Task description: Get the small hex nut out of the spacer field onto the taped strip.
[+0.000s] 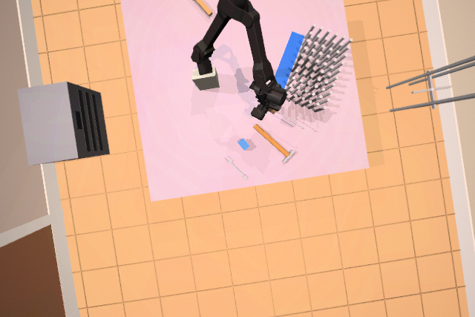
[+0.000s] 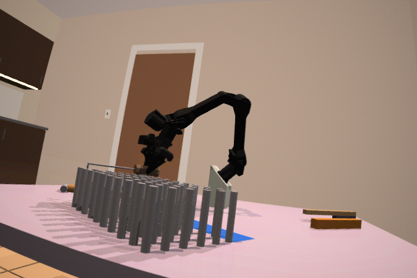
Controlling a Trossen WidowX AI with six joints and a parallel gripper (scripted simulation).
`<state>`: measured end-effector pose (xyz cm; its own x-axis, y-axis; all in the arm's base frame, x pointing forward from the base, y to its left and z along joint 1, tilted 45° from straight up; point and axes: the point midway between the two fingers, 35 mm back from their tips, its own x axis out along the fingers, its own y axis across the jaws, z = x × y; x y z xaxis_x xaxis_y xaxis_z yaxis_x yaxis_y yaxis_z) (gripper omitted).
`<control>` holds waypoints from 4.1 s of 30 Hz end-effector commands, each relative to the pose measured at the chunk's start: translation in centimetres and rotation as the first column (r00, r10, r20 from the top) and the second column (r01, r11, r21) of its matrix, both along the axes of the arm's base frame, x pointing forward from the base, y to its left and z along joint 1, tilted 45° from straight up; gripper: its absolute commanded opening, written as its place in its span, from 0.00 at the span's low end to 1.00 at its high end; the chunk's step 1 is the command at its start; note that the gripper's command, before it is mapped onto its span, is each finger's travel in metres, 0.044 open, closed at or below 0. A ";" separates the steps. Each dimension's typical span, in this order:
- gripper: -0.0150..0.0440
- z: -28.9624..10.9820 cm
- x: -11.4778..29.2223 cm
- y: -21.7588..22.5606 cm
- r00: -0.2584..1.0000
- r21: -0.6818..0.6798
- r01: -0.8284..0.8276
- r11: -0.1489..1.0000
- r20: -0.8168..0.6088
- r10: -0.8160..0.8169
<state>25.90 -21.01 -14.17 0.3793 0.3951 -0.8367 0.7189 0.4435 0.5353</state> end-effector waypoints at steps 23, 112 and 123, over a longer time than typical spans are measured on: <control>0.25 10.1 0.6 -1.1 1.000 -0.027 -0.011 1.000 0.005 0.011; 0.25 15.4 2.5 27.7 0.985 -0.015 -0.121 0.993 0.122 0.122; 0.25 15.2 2.9 27.5 0.985 -0.015 -0.121 0.993 0.122 0.122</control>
<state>28.56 6.67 1.05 0.4230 0.4432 -0.7903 0.5895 0.5278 0.6115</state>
